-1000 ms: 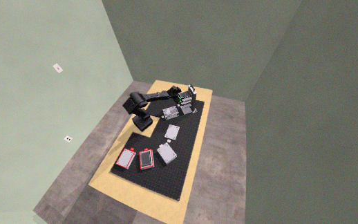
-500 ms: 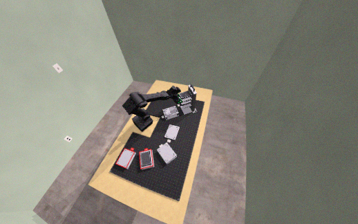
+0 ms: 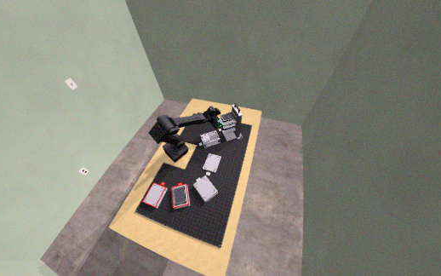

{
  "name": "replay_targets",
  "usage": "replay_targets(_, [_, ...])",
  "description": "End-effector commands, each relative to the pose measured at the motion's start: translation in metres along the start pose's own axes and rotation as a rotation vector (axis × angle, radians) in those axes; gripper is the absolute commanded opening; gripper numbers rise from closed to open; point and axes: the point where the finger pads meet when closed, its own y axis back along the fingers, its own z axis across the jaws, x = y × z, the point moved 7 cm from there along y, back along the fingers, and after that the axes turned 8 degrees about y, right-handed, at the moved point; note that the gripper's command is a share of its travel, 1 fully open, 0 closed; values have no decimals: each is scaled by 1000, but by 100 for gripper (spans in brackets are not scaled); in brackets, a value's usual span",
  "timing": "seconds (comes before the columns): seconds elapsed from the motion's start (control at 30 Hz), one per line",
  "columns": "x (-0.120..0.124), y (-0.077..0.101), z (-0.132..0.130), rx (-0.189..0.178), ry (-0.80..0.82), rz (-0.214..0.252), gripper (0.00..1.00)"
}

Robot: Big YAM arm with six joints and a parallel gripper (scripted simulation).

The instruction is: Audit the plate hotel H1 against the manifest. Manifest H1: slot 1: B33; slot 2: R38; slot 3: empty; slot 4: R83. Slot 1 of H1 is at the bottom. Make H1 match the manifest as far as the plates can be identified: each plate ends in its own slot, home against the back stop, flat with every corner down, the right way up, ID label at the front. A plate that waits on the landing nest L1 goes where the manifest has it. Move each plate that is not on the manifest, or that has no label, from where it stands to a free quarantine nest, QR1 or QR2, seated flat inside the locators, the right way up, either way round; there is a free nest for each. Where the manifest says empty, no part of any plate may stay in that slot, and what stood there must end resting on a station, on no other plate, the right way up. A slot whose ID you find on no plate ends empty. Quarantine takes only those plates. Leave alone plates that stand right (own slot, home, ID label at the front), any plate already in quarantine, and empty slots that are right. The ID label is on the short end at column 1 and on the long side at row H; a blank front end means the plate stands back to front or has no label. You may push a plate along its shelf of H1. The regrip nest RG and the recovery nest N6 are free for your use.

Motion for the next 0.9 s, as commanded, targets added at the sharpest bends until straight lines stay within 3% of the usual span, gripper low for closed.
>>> replay_targets(0.0, [-1,9,3,-11,-4,-9,86])
replay_targets(0.27, [9,10,2,-6,7,7,86])
replay_targets(0.87, [20,29,5,-11,1,-7,86])
